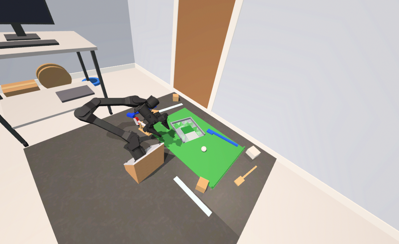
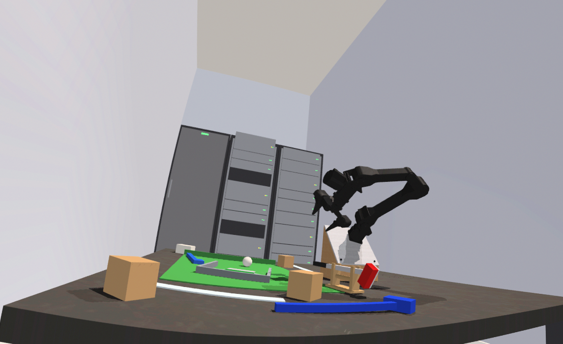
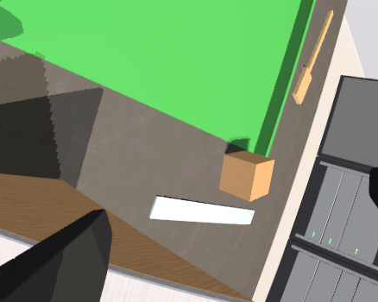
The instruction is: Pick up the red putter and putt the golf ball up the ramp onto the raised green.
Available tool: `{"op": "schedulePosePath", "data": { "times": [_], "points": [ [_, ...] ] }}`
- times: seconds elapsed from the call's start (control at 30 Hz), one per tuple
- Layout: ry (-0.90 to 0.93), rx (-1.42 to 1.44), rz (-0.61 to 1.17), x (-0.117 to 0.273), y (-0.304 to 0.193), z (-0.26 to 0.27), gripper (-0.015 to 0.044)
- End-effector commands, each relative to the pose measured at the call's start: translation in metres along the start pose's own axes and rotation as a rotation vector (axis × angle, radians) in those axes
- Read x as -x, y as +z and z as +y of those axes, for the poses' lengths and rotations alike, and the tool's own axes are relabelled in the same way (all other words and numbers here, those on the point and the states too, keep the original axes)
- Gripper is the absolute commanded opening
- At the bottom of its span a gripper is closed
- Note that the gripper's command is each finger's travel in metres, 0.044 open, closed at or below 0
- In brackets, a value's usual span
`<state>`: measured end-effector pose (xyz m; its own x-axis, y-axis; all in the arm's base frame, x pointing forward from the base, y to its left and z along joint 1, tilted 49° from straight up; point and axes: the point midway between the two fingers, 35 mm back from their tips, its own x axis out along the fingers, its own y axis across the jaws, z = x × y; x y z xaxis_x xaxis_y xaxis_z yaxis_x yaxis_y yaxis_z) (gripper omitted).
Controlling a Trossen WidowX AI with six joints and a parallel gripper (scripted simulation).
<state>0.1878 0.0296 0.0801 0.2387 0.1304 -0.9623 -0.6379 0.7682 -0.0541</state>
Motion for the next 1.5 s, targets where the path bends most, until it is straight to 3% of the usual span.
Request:
{"op": "schedulePosePath", "data": {
  "times": [0.0, 0.2, 0.33, 1.47],
  "points": [
    [0.409, 0.503, -0.250, -0.015, 0.061, 0.052, 0.0440],
    [0.690, 0.858, -0.631, -0.018, 0.106, 0.095, 0.0440],
    [0.763, 0.961, -0.824, -0.019, 0.120, 0.109, 0.0440],
    [0.764, 0.960, -0.825, -0.053, 0.123, 0.143, 0.0440]
  ]
}}
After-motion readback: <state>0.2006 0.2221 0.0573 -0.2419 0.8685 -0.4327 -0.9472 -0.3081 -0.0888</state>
